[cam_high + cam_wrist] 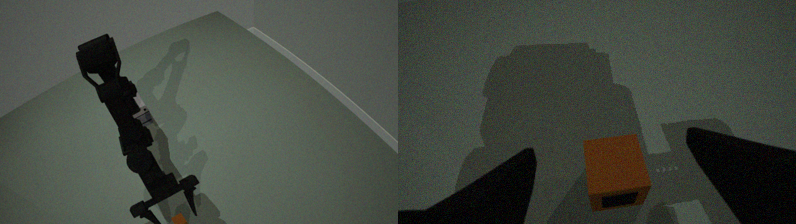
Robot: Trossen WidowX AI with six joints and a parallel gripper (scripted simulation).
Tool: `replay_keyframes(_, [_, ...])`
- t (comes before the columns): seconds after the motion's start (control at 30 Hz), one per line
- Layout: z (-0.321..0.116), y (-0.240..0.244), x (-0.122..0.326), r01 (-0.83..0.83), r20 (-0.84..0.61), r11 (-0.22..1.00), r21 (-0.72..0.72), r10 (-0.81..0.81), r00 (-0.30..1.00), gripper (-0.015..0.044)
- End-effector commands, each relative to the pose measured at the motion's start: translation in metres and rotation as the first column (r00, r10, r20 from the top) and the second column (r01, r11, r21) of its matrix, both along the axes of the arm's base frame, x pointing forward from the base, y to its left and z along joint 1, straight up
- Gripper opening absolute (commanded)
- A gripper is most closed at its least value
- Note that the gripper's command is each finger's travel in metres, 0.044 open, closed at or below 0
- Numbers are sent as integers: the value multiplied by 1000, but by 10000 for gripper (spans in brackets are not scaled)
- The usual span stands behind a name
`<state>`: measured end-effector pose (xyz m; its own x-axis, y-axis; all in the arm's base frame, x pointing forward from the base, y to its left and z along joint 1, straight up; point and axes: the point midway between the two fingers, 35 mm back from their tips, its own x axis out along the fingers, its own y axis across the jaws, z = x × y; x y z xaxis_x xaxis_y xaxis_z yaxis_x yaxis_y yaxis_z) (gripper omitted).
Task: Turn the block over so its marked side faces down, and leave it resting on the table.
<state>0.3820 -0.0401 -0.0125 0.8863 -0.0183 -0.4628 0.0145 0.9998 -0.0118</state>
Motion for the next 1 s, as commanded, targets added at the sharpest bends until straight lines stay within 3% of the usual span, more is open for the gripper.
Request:
replay_keyframes(0.0, [0, 1, 0, -1, 1, 1000, 7, 1, 1000, 440])
replay_keyframes(0.77, [0, 1, 0, -1, 1, 1000, 7, 1, 1000, 440])
replay_keyframes(0.97, [9, -2, 11, 15, -146, 999, 47, -8, 989, 440])
